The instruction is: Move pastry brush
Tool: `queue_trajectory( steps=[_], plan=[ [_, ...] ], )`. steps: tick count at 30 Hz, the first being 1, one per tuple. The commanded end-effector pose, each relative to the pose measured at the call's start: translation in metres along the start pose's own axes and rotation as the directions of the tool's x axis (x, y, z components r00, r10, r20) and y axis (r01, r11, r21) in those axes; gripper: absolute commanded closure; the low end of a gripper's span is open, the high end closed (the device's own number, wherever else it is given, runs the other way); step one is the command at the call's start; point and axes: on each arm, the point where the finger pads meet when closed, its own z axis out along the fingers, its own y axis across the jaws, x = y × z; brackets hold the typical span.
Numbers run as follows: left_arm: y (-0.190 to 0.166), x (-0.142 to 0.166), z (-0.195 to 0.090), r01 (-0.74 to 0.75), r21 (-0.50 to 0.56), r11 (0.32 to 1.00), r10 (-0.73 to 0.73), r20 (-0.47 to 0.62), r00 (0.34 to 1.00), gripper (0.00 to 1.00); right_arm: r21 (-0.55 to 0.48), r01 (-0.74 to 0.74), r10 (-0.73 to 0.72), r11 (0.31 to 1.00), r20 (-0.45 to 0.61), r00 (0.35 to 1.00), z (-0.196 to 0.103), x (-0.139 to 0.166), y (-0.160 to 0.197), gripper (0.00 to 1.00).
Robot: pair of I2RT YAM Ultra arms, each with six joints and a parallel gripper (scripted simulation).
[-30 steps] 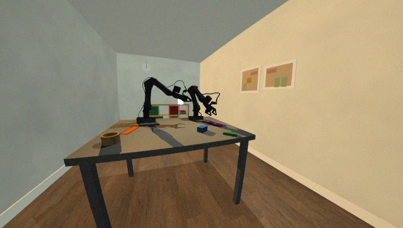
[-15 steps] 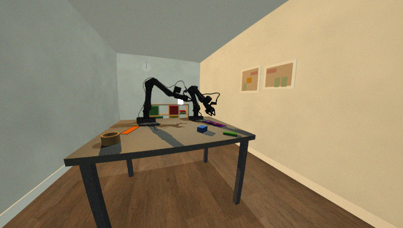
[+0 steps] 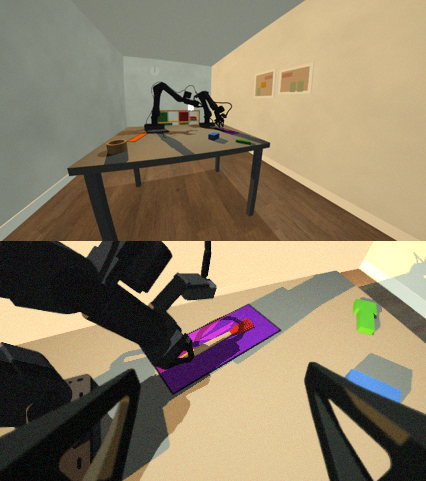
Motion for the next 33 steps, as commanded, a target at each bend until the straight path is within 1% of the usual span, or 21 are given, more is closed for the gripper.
queue_trajectory(
  steps=[1,4,17,25,26,30,31,33],
  plan=[
    [0.001,-0.002,-0.002,-0.014,0.008,1.0,0.013,0.009,1.0,0.47,0.014,0.002,-0.003,1.0,0.043,0.999,-0.002,-0.014,-0.005,0.0],
    [-0.001,0.002,0.004,-0.018,0.013,1.0,0.018,0.002,1.0,0.47,0.014,0.002,-0.003,1.0,0.043,0.999,-0.002,-0.014,-0.005,0.0],
    [-0.004,0.002,0.021,-0.016,0.016,1.0,0.016,0.002,1.0,0.47,0.014,0.002,-0.003,1.0,0.043,0.999,-0.002,-0.014,-0.005,0.0],
    [-0.004,0.002,0.022,-0.019,0.015,1.0,0.019,0.004,1.0,0.47,0.014,0.002,-0.003,1.0,0.043,0.999,-0.002,-0.014,-0.005,0.0],
    [-0.004,0.002,0.022,-0.019,0.015,1.0,0.019,0.004,1.0,0.54,0.014,0.002,-0.003,1.0,0.043,0.999,-0.002,-0.014,-0.005,0.0],
    [-0.004,0.002,0.022,-0.019,0.015,1.0,0.019,0.004,1.0,0.54,0.014,0.002,-0.003,1.0,0.043,0.999,-0.002,-0.014,-0.005,0.0],
    [-0.004,0.002,0.022,-0.019,0.015,1.0,0.019,0.004,1.0,0.59,0.014,0.002,-0.003,1.0,0.043,0.999,-0.002,-0.014,-0.005,0.0],
    [-0.004,0.002,0.022,-0.019,0.015,1.0,0.019,0.004,1.0,0.59,0.014,0.002,-0.003,1.0,0.043,0.999,-0.002,-0.014,-0.005,0.0]
  ],
)
